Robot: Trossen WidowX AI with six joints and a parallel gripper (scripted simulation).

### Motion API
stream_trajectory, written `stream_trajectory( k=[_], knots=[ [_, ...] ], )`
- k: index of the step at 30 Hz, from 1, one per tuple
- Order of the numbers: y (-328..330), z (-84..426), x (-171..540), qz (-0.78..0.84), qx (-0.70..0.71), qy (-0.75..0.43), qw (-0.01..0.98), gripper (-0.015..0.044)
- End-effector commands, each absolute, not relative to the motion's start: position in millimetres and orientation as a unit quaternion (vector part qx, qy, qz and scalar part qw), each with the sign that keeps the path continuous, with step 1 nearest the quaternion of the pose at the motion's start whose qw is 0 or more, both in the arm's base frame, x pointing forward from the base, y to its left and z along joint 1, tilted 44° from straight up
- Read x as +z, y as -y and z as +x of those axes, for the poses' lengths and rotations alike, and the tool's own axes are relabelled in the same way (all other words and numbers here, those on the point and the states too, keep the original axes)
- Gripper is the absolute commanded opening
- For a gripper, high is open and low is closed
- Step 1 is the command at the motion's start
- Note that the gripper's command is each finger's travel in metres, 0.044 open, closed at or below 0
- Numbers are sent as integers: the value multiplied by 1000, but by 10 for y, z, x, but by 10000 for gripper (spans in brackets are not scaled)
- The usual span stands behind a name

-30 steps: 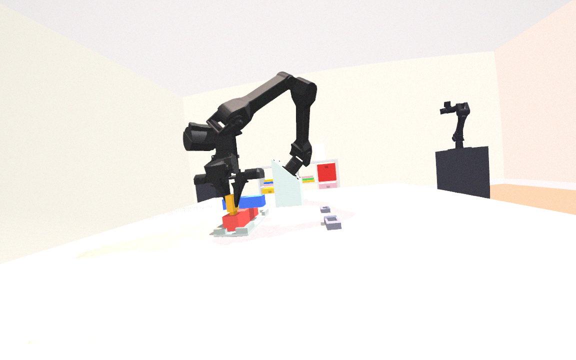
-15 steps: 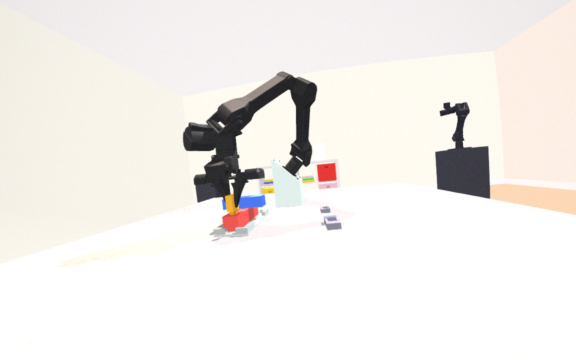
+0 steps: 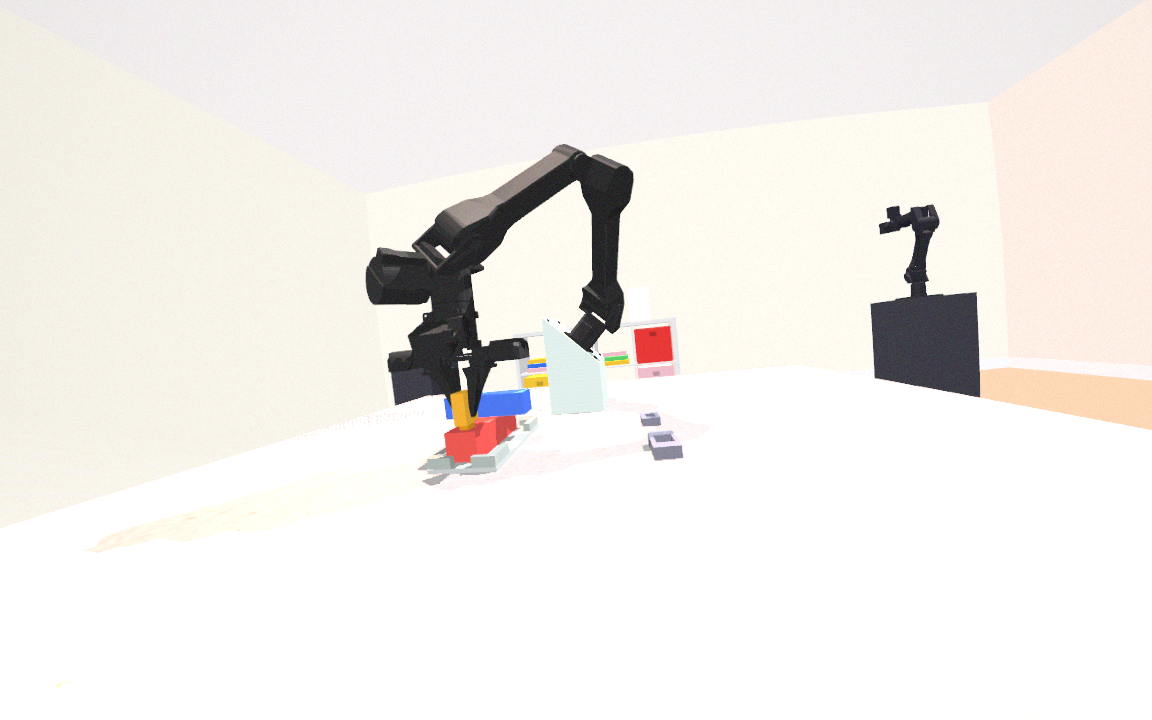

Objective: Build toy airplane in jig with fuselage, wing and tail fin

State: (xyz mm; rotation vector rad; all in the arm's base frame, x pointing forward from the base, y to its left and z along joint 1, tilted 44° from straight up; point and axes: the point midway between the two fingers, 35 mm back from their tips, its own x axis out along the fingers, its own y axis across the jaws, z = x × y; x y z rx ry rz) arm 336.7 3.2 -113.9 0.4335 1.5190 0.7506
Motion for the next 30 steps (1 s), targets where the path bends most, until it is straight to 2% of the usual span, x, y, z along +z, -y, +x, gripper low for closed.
stream_trajectory(
  k=[1,8,18,24,30],
  knots=[
    [-24,3364,-1138,190,328,-667,641,79],
    [-24,3364,-1138,190,328,-667,641,260],
    [-3,3372,-1118,190,328,-667,641,260],
    [589,3471,-479,188,326,-669,641,260],
    [614,3496,-462,188,326,-669,641,260]
  ],
)
